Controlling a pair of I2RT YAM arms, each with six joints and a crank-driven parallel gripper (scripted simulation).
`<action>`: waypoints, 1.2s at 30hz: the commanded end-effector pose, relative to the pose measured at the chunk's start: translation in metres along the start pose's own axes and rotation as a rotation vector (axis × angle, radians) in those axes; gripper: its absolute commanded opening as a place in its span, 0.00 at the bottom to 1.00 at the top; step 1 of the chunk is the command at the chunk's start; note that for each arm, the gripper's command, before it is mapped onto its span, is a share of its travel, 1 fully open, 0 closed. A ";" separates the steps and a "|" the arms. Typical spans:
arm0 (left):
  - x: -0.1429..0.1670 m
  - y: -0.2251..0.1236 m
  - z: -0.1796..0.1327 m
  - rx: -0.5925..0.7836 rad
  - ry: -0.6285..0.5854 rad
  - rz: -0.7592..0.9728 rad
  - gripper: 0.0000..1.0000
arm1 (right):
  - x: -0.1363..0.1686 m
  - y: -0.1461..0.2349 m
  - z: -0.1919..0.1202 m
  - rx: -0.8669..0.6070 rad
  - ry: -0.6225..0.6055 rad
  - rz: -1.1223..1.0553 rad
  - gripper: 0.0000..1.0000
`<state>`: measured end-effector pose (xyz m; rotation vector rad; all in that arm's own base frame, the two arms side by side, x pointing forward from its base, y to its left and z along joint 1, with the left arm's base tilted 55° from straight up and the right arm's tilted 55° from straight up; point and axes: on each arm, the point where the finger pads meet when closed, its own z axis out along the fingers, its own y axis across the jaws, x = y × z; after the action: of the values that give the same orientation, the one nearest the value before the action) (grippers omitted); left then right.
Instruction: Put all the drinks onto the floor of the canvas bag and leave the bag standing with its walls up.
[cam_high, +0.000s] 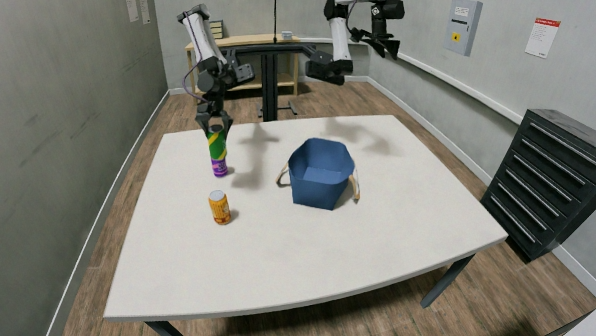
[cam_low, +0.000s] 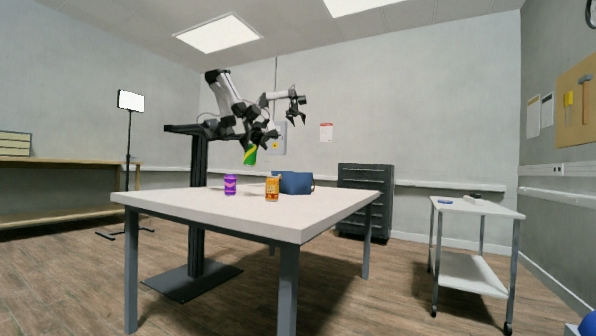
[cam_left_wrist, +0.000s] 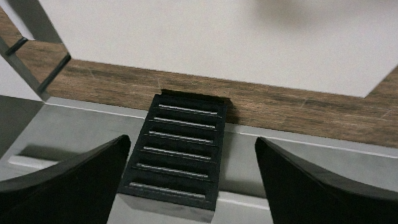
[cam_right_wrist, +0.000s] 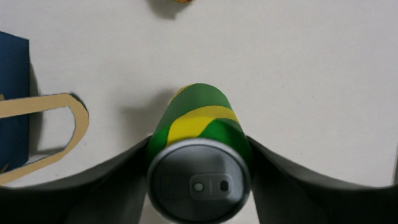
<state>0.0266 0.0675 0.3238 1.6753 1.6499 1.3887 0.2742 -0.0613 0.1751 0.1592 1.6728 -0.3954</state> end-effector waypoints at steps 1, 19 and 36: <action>0.000 0.002 -0.017 -0.047 0.013 -0.005 1.00 | -0.052 -0.001 0.005 0.012 -0.144 0.044 0.74; 0.000 0.002 -0.017 -0.047 0.013 -0.005 1.00 | -0.052 -0.002 0.005 0.010 -0.145 0.044 0.74; 0.000 0.002 -0.017 -0.047 0.013 -0.005 1.00 | -0.027 -0.001 0.001 0.074 -0.090 0.058 0.74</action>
<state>0.0266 0.0675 0.3238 1.6753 1.6499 1.3887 0.2722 -0.0637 0.1746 0.1893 1.6728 -0.4266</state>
